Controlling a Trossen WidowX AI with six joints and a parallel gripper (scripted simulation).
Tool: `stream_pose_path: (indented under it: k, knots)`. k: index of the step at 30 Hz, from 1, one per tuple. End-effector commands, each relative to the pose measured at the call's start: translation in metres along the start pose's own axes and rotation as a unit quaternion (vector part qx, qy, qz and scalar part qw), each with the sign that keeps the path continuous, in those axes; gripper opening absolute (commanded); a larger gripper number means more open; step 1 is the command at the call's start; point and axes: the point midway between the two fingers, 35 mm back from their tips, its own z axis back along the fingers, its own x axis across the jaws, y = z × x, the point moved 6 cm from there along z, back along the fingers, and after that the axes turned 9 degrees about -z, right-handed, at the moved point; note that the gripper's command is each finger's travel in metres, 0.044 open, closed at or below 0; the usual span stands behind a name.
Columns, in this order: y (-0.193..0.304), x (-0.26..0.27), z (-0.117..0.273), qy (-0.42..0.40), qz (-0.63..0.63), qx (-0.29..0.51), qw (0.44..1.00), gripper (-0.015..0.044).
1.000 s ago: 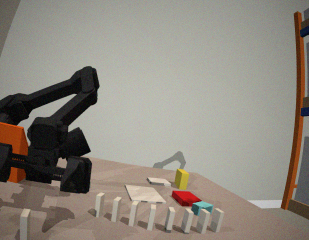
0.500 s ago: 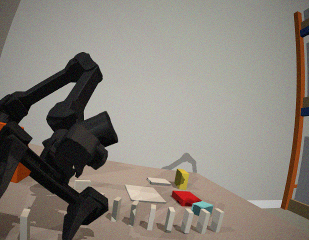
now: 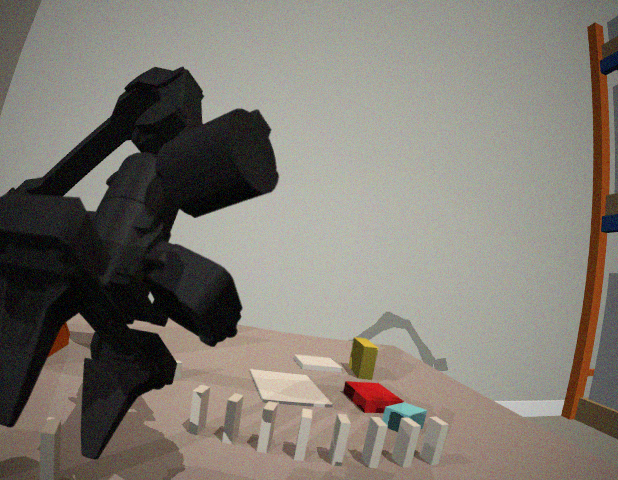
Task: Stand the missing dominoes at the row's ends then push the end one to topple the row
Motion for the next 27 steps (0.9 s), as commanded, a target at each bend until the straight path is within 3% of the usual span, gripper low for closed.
stream_pose_path:
  k: [1,4,19,27]
  knots:
    - [0.017,-0.027,0.035,-0.238,0.194,0.034,0.951,0.0440]
    - [0.024,-0.036,0.044,-0.290,0.213,0.019,0.933,0.0440]
    - [0.025,-0.035,0.042,-0.290,0.213,0.019,0.933,0.0440]
    - [0.035,0.000,-0.010,-0.291,0.214,0.019,0.932,0.0440]
